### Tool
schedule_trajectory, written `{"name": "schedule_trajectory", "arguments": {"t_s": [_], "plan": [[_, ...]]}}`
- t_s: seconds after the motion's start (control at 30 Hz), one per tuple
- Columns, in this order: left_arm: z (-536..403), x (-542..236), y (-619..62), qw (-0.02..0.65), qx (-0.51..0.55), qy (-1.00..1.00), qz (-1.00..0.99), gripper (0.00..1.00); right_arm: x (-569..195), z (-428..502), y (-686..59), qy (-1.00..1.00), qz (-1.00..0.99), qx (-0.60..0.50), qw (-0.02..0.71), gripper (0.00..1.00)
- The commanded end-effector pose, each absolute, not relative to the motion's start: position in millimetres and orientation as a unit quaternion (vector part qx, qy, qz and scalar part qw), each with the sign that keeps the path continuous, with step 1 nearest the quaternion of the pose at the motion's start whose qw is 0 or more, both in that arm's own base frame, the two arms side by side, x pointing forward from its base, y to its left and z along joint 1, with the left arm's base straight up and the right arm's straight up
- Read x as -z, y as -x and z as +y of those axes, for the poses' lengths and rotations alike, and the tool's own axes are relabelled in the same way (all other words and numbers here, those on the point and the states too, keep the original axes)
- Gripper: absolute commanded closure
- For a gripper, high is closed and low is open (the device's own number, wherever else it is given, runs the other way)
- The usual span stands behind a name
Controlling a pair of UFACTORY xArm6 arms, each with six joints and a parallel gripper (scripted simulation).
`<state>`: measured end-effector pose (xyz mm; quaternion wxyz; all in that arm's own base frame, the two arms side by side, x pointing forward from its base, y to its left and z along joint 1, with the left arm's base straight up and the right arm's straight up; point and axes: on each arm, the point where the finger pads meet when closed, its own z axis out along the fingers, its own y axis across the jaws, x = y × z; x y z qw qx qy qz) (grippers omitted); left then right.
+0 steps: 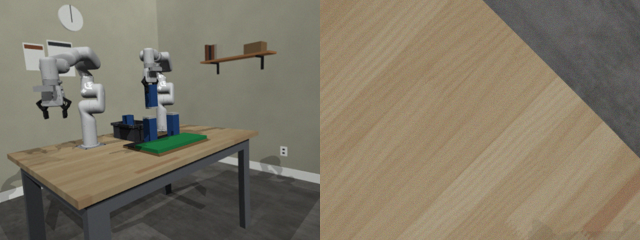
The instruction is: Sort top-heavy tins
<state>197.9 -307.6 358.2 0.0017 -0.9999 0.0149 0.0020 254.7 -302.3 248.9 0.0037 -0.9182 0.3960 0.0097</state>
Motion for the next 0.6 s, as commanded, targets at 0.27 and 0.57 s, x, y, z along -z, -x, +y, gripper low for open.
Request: {"name": "schedule_trajectory", "arguments": {"t_s": [0.27, 0.57], "plan": [[-307.6, -360.1, -177.7, 0.000, -0.001, 1.000, 0.014, 1.00, -250.4, -303.0, -255.2, 0.918, 0.396, -0.008, 0.003, 0.00], [-327.6, -360.1, -176.8, 0.000, -0.001, 1.000, 0.014, 1.00, -250.4, -303.0, -255.2, 0.918, 0.396, -0.008, 0.003, 0.00]]}}
